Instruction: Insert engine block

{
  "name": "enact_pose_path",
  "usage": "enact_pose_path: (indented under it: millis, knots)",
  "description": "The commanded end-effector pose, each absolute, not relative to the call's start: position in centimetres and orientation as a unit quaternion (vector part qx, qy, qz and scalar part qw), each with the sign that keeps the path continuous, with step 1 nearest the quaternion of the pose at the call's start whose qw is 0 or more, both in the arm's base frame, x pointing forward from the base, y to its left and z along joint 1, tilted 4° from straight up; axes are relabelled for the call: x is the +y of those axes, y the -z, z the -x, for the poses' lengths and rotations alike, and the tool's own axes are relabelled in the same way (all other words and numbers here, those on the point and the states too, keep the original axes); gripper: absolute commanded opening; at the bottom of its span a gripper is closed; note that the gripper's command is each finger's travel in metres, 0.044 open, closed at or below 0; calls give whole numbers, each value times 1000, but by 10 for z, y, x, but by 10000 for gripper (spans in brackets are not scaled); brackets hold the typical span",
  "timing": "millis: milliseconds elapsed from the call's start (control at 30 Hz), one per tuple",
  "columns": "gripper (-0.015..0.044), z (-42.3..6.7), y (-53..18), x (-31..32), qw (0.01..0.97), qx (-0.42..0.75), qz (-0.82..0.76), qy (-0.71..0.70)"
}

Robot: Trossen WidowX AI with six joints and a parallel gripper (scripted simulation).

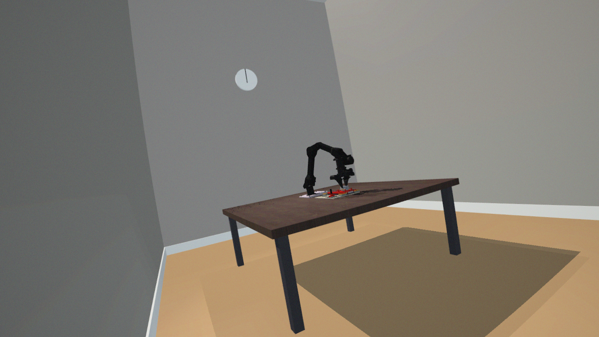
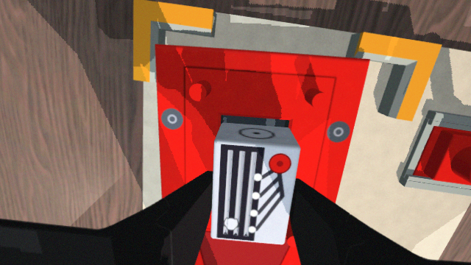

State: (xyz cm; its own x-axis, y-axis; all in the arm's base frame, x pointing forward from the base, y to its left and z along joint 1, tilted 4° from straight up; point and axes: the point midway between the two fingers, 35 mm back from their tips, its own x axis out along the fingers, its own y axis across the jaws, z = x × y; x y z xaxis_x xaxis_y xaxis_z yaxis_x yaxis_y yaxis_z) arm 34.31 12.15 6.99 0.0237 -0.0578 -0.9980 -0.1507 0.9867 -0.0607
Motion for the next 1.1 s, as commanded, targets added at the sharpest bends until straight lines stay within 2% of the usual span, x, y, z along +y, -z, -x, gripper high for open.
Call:
enact_pose_path:
  millis: [0, 833, 1067]
  knots:
    - [159, -343, -69, 122, 712, 698, 75, -34]
    - [159, -344, -60, 121, 712, 698, 72, -32]
    - [343, -343, -61, 121, 712, 698, 74, -32]
